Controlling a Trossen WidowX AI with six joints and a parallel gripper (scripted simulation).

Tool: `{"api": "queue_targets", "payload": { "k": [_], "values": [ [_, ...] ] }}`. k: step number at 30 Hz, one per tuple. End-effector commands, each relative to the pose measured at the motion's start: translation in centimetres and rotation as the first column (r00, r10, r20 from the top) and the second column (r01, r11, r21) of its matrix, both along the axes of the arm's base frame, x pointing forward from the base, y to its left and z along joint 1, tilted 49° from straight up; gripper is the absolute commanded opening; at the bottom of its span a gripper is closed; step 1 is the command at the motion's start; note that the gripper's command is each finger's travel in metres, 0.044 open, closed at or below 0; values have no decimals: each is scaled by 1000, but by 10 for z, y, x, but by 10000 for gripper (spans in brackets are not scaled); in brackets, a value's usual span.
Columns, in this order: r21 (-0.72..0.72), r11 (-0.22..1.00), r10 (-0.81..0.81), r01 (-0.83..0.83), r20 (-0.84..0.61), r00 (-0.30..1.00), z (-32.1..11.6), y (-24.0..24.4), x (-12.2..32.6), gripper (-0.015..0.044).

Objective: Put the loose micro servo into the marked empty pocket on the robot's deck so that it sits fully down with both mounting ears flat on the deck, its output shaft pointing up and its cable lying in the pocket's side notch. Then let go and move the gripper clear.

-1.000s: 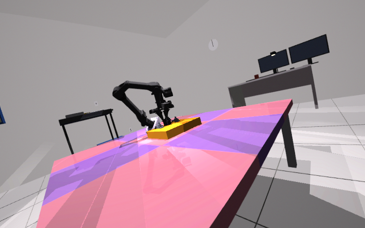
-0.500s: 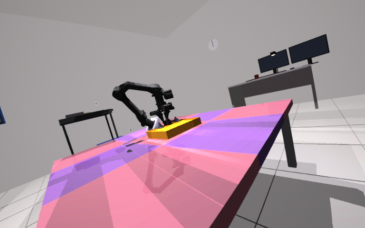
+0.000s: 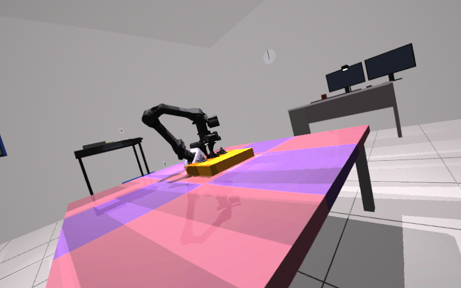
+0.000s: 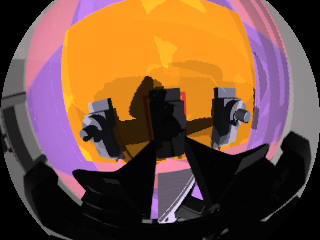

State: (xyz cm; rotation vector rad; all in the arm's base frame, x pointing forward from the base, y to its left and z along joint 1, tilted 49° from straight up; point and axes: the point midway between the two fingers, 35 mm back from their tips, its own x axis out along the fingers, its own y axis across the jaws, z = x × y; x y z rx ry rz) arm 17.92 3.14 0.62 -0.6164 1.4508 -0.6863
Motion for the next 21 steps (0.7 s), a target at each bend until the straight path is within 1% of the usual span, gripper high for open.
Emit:
{"api": "queue_targets", "payload": {
  "k": [1, 3, 10, 14, 17, 21],
  "values": [
    [-3, 1000, 7, -7, 1, 1000, -2, -3, 1, 0],
    [-3, 1000, 7, -7, 1, 1000, -3, -4, 1, 0],
    [-3, 1000, 7, -7, 1, 1000, -2, -2, 0, 184],
    [-2, 1000, 7, -7, 1, 1000, 5, 6, 0, 187],
    [-2, 1000, 7, -7, 0, 1000, 21, 21, -1, 187],
    [-2, 1000, 7, -7, 0, 1000, 22, 23, 0, 187]
  ]
}}
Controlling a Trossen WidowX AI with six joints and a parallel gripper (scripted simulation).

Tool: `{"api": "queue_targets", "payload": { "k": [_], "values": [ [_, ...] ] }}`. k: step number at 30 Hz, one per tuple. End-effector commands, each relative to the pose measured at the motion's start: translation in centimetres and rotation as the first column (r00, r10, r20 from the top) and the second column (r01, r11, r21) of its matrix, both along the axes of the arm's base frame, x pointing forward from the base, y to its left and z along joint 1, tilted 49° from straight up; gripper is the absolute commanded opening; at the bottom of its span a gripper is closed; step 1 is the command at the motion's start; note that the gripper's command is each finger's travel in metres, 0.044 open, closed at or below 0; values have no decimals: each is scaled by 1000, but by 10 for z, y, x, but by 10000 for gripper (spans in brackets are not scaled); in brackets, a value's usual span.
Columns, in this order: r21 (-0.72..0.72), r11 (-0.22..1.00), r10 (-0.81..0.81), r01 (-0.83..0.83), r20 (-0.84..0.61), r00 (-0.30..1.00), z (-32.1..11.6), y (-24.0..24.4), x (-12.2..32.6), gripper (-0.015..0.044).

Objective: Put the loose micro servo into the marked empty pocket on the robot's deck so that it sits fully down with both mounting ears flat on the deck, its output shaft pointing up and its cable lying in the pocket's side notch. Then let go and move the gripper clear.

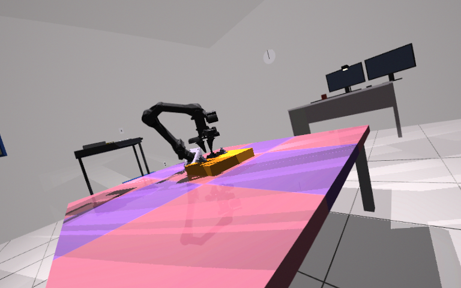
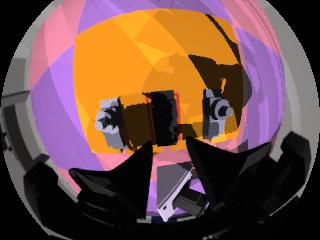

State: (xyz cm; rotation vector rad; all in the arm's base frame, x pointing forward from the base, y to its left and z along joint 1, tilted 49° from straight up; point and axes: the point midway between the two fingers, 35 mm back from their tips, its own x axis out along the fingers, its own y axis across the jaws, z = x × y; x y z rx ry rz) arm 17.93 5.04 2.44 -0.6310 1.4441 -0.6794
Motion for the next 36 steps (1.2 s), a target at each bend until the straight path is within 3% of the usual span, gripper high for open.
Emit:
{"api": "queue_targets", "payload": {
  "k": [1, 2, 12, 19, 36],
  "values": [
    [4, 1000, -8, 8, 1, 1000, 4, 4, 0, 187],
    [4, 1000, -8, 8, 1, 1000, 4, 4, 0, 187],
    [4, 1000, -4, 4, 3, 1000, 27, 33, 61, 440],
    [5, 1000, -8, 7, 5, 1000, 51, 50, 108, 440],
    [57, 996, 64, -65, 33, 997, 75, 79, 98, 440]
  ]
}}
